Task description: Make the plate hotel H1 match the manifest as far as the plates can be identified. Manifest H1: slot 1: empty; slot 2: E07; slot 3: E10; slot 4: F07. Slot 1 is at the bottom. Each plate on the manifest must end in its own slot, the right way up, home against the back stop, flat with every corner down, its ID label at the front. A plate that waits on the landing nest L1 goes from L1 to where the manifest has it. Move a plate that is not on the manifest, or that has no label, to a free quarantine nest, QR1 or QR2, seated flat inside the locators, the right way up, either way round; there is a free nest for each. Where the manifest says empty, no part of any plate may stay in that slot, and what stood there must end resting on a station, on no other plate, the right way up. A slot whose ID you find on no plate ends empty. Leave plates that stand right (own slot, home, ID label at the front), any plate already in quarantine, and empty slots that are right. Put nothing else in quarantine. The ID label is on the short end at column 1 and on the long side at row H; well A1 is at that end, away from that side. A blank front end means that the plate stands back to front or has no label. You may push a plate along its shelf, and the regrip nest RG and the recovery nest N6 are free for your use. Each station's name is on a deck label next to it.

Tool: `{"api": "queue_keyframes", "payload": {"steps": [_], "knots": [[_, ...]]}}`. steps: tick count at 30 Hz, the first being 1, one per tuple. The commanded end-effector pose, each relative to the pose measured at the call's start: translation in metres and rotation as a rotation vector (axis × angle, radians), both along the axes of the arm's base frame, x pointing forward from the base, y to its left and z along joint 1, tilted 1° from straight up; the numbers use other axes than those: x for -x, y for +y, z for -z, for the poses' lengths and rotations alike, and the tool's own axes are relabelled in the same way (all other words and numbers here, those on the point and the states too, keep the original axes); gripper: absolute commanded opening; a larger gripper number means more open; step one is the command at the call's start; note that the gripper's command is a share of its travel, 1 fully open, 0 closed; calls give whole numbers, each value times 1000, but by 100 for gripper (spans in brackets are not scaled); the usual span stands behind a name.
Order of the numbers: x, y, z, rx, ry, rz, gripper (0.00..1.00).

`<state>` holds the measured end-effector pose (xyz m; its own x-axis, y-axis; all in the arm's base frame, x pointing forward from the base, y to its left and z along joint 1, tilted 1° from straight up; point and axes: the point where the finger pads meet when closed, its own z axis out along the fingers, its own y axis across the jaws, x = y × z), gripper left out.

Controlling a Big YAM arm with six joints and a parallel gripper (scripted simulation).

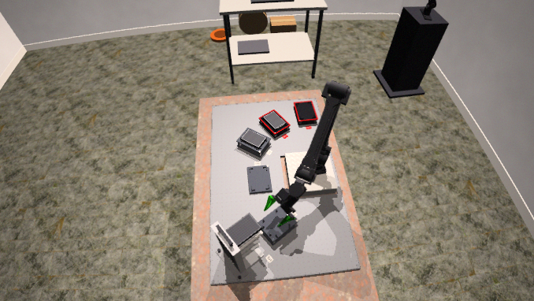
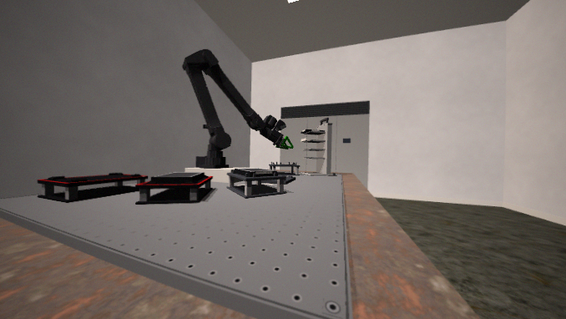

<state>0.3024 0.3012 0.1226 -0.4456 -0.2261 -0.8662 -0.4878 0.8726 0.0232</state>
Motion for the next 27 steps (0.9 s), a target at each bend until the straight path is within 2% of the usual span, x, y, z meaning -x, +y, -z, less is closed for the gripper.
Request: {"api": "queue_keyframes", "payload": {"steps": [1, 5, 7, 25, 26, 27], "knots": [[1, 8, 1, -27, -10, -6, 100], [1, 8, 4, -27, -10, -6, 100], [-17, 23, -21, -64, -45, -3, 100], [-44, 32, -18, -52, -52, 2, 100], [-45, 32, -18, -52, -52, 3, 100], [-33, 26, -8, -39, -30, -1, 100]]}}
